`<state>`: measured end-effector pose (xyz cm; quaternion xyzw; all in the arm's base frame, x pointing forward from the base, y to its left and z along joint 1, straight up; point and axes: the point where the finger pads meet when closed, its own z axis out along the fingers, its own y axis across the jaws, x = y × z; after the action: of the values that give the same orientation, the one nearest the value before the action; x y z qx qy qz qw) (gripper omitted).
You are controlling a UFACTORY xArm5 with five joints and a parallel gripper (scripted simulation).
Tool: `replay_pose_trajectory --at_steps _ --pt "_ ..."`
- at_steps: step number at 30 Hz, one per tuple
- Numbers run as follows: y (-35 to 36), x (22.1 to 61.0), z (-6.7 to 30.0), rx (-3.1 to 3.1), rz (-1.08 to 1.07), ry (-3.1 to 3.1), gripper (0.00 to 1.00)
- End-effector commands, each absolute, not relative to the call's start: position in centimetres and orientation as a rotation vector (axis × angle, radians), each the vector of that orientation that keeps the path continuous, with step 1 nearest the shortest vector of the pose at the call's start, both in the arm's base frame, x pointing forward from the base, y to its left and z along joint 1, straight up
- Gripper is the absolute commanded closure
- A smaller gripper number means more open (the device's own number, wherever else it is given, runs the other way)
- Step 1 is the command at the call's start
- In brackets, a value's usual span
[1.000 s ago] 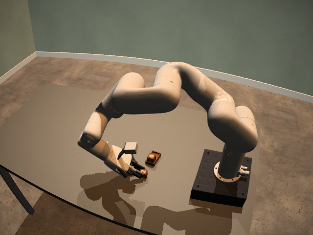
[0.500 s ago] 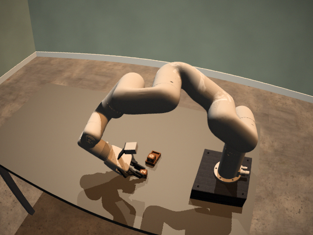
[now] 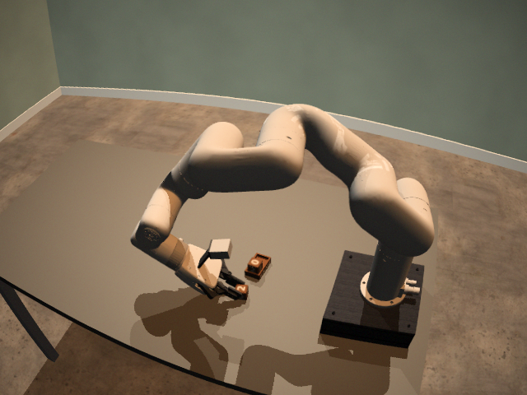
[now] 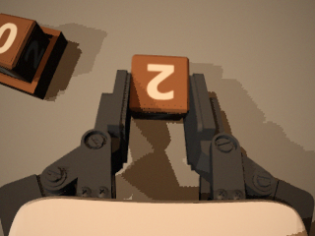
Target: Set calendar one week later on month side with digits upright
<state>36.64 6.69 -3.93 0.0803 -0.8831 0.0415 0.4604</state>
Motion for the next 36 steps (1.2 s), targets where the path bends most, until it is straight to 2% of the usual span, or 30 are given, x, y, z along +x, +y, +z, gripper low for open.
replay_pose_trajectory --at_steps 1,25,26,28,29,31,32,36 --pt "6.71 36.76 -3.83 0.198 0.102 -2.177 0.73" --pt "6.71 36.76 -3.83 0.198 0.102 -2.177 0.73" --pt "6.71 36.76 -3.83 0.198 0.102 -2.177 0.69" --pt "6.71 36.76 -3.83 0.198 0.102 -2.177 0.69" --pt "6.71 36.76 -3.83 0.198 0.102 -2.177 0.65" --pt "6.71 36.76 -3.83 0.198 0.102 -2.177 0.65" --pt "6.71 36.76 -3.83 0.198 0.102 -2.177 0.61" --pt "6.71 36.76 -3.83 0.198 0.102 -2.177 0.61"
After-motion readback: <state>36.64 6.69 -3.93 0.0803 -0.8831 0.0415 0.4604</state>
